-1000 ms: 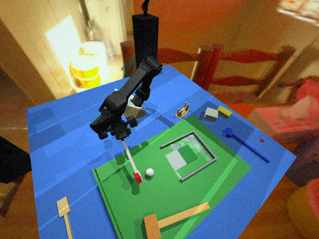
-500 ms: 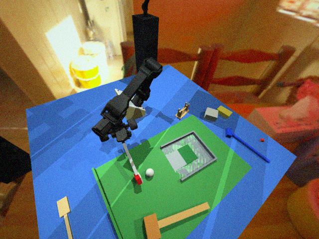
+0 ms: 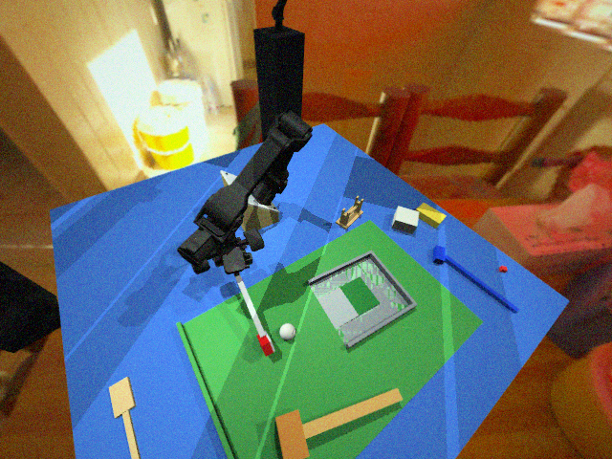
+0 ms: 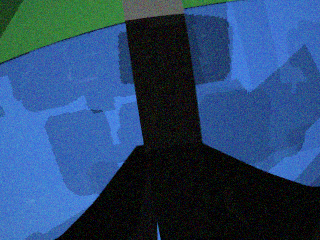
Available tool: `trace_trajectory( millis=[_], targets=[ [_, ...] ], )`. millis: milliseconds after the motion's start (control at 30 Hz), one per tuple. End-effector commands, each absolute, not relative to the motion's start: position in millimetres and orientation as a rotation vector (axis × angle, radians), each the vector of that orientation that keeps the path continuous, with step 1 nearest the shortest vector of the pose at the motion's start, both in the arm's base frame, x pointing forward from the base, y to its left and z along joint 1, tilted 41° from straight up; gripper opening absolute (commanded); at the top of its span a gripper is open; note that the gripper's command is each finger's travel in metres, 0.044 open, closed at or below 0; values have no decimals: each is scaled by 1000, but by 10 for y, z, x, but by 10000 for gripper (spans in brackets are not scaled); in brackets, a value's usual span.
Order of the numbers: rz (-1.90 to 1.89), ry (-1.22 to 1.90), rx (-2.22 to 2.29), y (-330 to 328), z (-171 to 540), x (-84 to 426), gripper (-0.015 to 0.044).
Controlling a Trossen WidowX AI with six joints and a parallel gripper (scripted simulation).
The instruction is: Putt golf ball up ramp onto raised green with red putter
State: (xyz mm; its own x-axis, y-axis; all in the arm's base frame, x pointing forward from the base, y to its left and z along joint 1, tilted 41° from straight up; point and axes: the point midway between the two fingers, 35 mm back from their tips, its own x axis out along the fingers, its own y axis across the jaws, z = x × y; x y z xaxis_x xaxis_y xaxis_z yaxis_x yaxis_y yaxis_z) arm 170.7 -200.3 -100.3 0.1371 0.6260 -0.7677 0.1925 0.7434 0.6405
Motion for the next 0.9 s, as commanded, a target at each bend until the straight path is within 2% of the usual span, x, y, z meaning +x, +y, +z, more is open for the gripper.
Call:
trace_trajectory(
  millis=[0, 567, 867],
  targets=[
    [354, 1427, 720, -2038, -1029, 1702, 0],
    [348, 1426, 730, -2170, -1186, 1665, 0],
    [351, 1422, 732, -1428, -496, 1931, 0]
  ],
)
